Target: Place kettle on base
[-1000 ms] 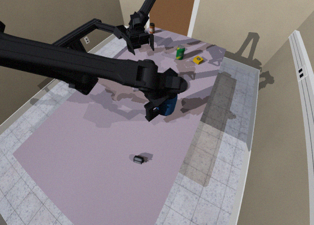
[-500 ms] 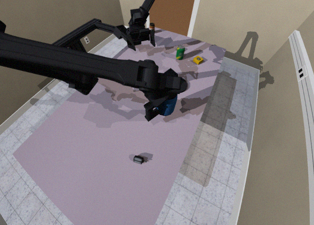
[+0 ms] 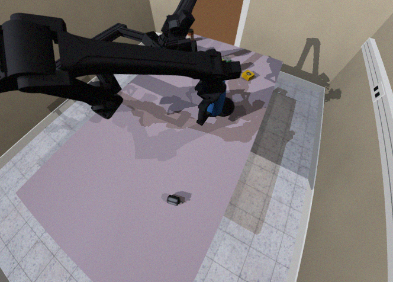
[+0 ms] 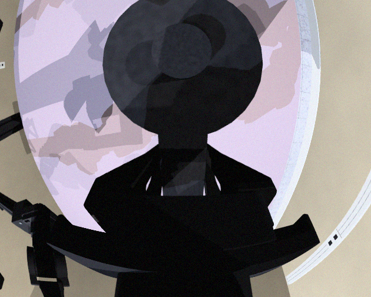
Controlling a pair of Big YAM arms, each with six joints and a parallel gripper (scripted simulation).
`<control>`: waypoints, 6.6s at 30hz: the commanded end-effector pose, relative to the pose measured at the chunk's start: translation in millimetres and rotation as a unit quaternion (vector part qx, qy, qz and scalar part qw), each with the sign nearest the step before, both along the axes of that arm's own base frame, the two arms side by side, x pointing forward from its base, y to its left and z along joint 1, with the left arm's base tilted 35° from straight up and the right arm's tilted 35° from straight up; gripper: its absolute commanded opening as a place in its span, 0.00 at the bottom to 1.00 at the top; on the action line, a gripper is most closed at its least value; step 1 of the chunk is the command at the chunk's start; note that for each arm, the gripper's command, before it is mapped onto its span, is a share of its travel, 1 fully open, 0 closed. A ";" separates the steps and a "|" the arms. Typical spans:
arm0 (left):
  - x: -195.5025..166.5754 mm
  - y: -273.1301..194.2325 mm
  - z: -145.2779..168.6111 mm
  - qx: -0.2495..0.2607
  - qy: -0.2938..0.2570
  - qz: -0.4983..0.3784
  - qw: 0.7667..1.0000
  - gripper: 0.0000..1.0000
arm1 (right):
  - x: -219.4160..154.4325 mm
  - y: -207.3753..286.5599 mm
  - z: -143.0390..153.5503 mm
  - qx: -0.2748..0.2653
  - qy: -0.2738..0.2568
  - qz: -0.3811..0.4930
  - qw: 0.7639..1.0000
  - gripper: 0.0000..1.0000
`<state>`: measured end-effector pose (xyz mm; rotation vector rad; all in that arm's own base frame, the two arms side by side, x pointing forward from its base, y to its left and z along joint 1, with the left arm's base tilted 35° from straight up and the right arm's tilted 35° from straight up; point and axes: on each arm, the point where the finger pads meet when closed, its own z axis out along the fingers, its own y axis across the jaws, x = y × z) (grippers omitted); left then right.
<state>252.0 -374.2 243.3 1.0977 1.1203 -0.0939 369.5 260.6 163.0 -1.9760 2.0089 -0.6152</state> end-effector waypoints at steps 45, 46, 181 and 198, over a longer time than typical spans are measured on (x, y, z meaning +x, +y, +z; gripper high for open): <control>40.0 255.0 119.6 0.092 0.118 -0.090 0.985 1.00 | 25.4 121.1 18.9 0.007 -0.024 0.076 0.997 0.28; 38.2 259.2 127.0 0.084 0.116 -0.086 0.986 1.00 | 25.4 121.1 18.9 0.007 -0.024 0.076 0.997 0.28; 1.4 263.7 105.6 0.142 0.117 -0.109 0.977 1.00 | -58.7 54.2 -49.6 0.016 -0.173 0.457 0.872 1.00; -28.5 260.5 79.9 0.185 0.135 -0.150 0.962 1.00 | -88.1 51.5 -79.9 0.063 -0.197 0.546 0.812 1.00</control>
